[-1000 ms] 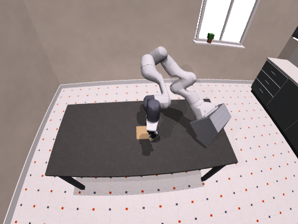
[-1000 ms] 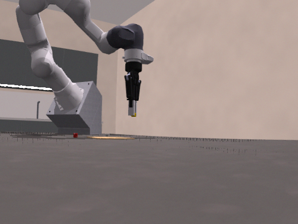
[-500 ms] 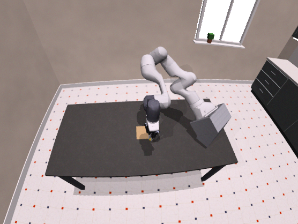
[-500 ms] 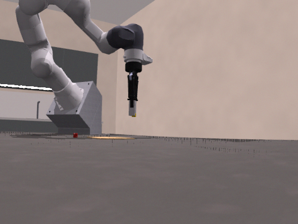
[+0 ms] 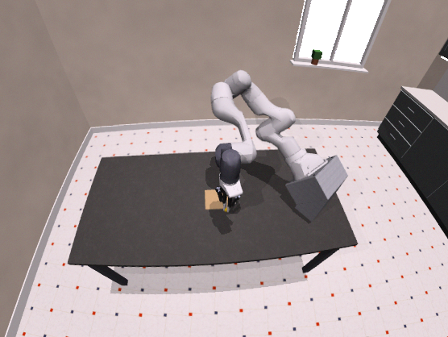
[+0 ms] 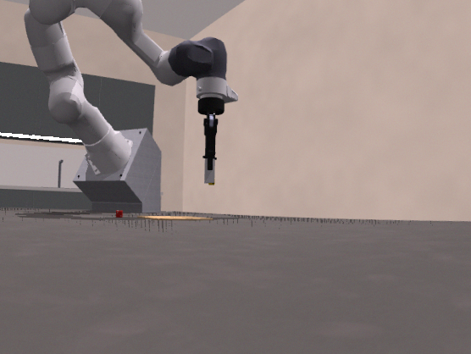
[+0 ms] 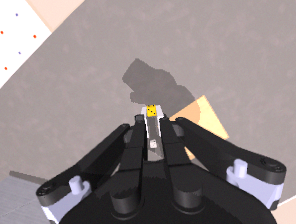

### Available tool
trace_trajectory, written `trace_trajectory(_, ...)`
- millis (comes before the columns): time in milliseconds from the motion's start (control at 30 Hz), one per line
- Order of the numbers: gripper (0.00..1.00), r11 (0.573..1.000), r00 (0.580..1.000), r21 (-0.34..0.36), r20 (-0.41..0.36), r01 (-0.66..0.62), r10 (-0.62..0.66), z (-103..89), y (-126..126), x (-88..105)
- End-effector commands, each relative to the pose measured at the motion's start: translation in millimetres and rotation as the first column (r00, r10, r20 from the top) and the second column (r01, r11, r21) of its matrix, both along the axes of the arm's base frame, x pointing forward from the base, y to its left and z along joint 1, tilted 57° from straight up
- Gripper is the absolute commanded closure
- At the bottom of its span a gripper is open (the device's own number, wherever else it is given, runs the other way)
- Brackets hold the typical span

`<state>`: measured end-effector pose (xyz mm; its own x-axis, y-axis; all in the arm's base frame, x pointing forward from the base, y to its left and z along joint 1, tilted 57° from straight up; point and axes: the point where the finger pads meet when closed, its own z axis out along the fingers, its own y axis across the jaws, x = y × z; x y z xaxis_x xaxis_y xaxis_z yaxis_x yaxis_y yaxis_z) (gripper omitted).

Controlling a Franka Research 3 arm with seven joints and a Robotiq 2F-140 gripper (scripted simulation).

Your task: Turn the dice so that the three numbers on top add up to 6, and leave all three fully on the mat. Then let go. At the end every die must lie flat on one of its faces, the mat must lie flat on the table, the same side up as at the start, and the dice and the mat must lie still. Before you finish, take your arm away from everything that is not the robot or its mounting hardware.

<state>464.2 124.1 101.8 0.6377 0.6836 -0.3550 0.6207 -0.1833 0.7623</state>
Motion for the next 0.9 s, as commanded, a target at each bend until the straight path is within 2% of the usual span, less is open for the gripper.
trace_trajectory(0, 0.93, 0.993, 0.988, -0.072, -0.131, -0.092, 0.082, 2.5, -0.3, 1.7)
trace_trajectory(133, 0.93, 0.99, 0.983, -0.084, -0.154, -0.111, 0.097, 2.6, -0.4, 1.8)
trace_trajectory(167, 0.93, 0.985, 0.975, -0.1, -0.188, -0.139, 0.118, 2.8, -0.4, 2.0)
trace_trajectory(633, 0.93, 0.946, 0.911, -0.165, -0.357, -0.281, 0.208, 3.7, -0.9, 3.0)
trace_trajectory(700, 0.93, 0.946, 0.911, -0.165, -0.357, -0.281, 0.208, 3.7, -0.9, 3.0)
trace_trajectory(733, 0.93, 0.935, 0.893, -0.175, -0.391, -0.31, 0.223, 3.9, -0.9, 3.2)
trace_trajectory(867, 0.93, 0.917, 0.865, -0.187, -0.439, -0.351, 0.242, 4.2, -1.0, 3.5)
